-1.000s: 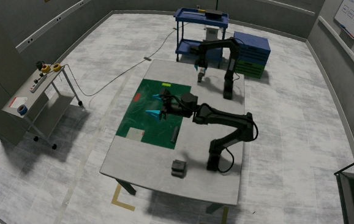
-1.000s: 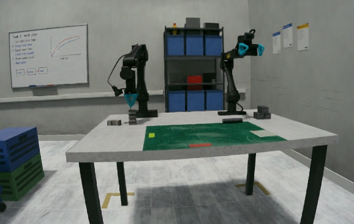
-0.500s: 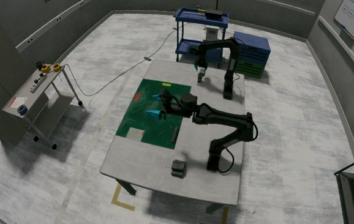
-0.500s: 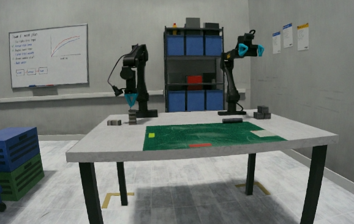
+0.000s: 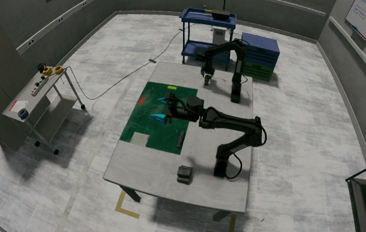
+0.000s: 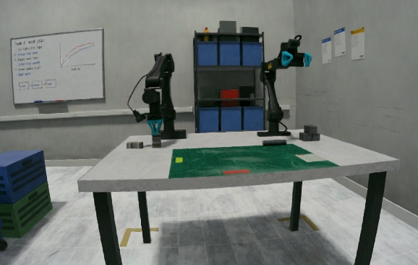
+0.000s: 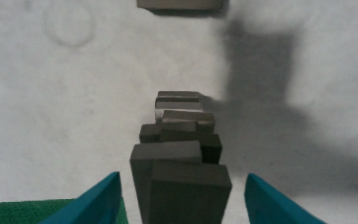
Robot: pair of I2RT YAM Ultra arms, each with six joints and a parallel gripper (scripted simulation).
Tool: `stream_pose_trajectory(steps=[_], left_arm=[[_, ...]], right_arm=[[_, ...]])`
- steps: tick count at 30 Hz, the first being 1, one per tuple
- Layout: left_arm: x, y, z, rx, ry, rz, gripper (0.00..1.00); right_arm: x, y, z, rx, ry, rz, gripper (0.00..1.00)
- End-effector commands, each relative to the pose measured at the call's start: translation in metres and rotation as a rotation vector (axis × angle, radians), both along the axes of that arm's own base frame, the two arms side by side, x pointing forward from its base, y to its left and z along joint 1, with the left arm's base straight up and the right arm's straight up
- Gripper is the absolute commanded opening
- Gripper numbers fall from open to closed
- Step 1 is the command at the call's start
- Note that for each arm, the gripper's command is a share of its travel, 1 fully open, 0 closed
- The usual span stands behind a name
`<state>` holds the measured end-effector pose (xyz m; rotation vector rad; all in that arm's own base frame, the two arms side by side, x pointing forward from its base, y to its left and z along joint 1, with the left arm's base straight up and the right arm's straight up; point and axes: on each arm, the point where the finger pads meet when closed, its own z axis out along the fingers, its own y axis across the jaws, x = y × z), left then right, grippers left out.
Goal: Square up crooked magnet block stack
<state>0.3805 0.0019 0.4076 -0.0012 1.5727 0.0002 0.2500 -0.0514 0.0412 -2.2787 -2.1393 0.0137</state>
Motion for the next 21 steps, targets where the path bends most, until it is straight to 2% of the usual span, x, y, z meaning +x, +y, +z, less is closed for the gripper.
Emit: stream_pose_trajectory(steps=[1, 10, 11, 13, 16, 21], left_arm=[[-0.009, -0.002, 0.018, 0.008, -0.027, -0.001, 1.00], [-0.009, -0.002, 0.018, 0.008, -0.027, -0.001, 1.00], [-0.009, -0.002, 0.018, 0.008, -0.027, -0.001, 1.00], [-0.009, -0.002, 0.018, 0.008, -0.027, -0.001, 1.00], [-0.009, -0.002, 0.018, 0.008, -0.027, -0.001, 1.00], [-0.009, -0.002, 0.018, 0.008, -0.027, -0.001, 1.00]], right_arm=[[0.007, -0.006, -0.021, -0.027, -0.027, -0.014, 0.63], [0.009, -0.005, -0.051, -0.031, -0.038, -0.007, 0.63], [0.000, -0.003, -0.050, -0.024, -0.004, -0.002, 0.63], [0.000, -0.003, -0.050, -0.024, -0.004, -0.002, 0.63], [0.020, -0.010, -0.040, -0.034, -0.052, -0.006, 0.63], [0.002, -0.008, -0.041, -0.033, -0.044, -0.020, 0.63]])
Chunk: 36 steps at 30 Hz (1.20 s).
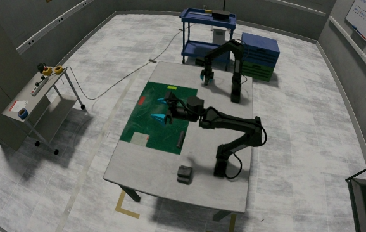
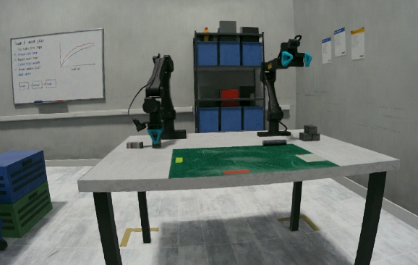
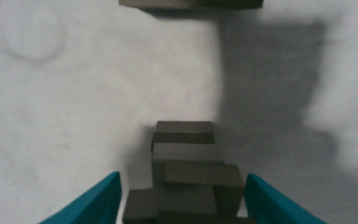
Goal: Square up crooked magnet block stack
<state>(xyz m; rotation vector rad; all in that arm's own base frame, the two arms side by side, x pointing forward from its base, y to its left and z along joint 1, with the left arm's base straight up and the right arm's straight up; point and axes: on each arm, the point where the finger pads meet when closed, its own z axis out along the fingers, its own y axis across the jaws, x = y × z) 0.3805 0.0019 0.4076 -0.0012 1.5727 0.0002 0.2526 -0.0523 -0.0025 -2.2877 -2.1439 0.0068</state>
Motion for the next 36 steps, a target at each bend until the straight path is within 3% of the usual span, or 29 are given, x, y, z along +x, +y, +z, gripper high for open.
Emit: stream_pose_trajectory(steps=[1, 3, 11, 14, 26, 27, 36], left_arm=[[-0.009, -0.002, 0.018, 0.008, -0.027, -0.001, 1.00], [-0.009, -0.002, 0.018, 0.008, -0.027, -0.001, 1.00], [-0.009, -0.002, 0.018, 0.008, -0.027, -0.001, 1.00], [-0.009, -0.002, 0.018, 0.008, -0.027, -0.001, 1.00], [-0.009, -0.002, 0.018, 0.008, -0.027, -0.001, 1.00], [-0.009, -0.002, 0.018, 0.008, -0.027, -0.001, 1.00], [-0.009, -0.002, 0.018, 0.008, -0.027, -0.001, 1.00]], right_arm=[[-0.001, -0.008, 0.002, -0.028, -0.033, -0.021, 0.63], [0.011, -0.007, 0.008, -0.033, -0.055, -0.004, 0.63], [-0.002, -0.007, 0.004, -0.028, -0.034, -0.007, 0.63], [0.013, -0.008, 0.007, -0.031, -0.048, -0.003, 0.63], [0.005, -0.006, 0.012, -0.030, -0.044, -0.008, 0.63], [0.008, -0.010, 0.003, -0.031, -0.044, -0.024, 0.33], [0.007, -0.006, 0.000, -0.028, -0.034, -0.012, 0.33]])
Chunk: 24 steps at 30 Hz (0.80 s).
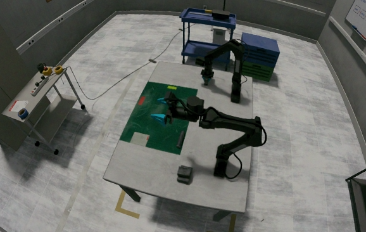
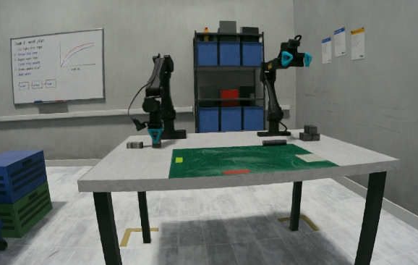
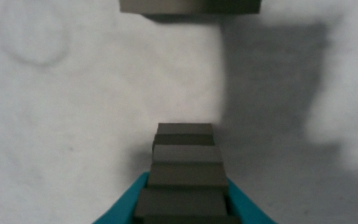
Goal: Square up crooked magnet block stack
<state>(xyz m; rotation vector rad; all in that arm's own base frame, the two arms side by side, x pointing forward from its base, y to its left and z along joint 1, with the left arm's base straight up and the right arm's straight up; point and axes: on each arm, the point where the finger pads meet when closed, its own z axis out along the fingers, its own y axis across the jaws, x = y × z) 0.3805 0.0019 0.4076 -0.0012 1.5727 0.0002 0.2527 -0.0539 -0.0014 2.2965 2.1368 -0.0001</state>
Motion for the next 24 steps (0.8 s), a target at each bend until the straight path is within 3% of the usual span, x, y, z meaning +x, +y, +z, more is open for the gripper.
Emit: stream_pose_trajectory(steps=[1, 24], left_arm=[[-0.0089, -0.0019, 0.0180, 0.008, -0.027, -0.002, 1.00], [-0.0089, -0.0019, 0.0180, 0.008, -0.027, -0.001, 1.00]], right_arm=[[0.0067, -0.0048, -0.0008, -0.023, -0.023, -0.005, 0.33], [0.0067, -0.0048, -0.0008, -0.023, -0.023, -0.005, 0.32]])
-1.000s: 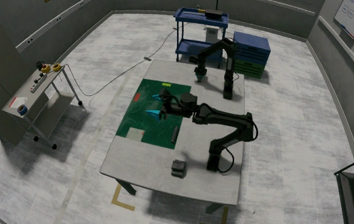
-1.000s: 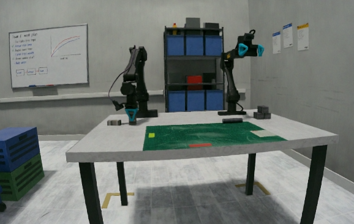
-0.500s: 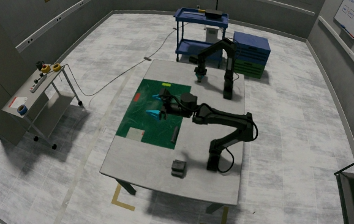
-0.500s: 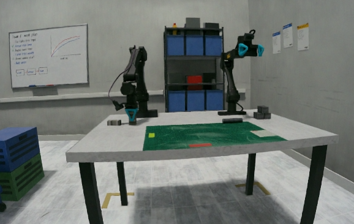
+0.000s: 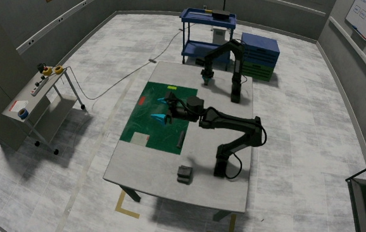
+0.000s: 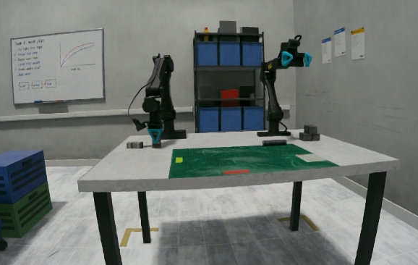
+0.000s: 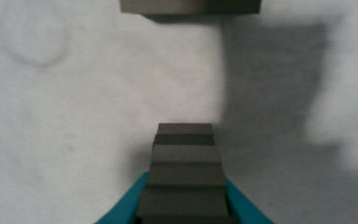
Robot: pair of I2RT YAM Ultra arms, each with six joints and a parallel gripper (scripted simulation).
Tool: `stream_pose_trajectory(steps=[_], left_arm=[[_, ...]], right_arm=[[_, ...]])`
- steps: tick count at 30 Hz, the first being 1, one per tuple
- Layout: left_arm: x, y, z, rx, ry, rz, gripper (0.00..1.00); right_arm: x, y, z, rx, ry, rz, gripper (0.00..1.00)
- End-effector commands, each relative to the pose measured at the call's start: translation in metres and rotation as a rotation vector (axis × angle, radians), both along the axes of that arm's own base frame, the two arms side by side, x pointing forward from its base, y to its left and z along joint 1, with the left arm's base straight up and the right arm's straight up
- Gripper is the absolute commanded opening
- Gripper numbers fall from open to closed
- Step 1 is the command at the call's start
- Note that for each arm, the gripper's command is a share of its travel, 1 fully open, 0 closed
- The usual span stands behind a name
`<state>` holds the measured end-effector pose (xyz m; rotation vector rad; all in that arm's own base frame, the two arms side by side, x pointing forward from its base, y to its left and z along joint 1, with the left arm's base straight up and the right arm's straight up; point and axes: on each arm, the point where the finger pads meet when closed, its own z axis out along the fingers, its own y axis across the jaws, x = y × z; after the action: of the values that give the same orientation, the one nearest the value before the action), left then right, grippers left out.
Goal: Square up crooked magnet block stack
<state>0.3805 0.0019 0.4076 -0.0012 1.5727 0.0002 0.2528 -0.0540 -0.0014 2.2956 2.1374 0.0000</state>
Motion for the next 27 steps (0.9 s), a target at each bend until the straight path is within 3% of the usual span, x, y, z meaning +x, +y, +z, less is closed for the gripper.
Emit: stream_pose_trajectory(steps=[1, 27], left_arm=[[-0.0089, -0.0019, 0.0180, 0.008, -0.027, -0.002, 1.00], [-0.0089, -0.0019, 0.0180, 0.008, -0.027, -0.002, 1.00]], right_arm=[[0.0067, -0.0047, -0.0008, -0.023, -0.023, -0.005, 0.32], [0.0067, -0.0047, -0.0008, -0.023, -0.023, -0.005, 0.30]])
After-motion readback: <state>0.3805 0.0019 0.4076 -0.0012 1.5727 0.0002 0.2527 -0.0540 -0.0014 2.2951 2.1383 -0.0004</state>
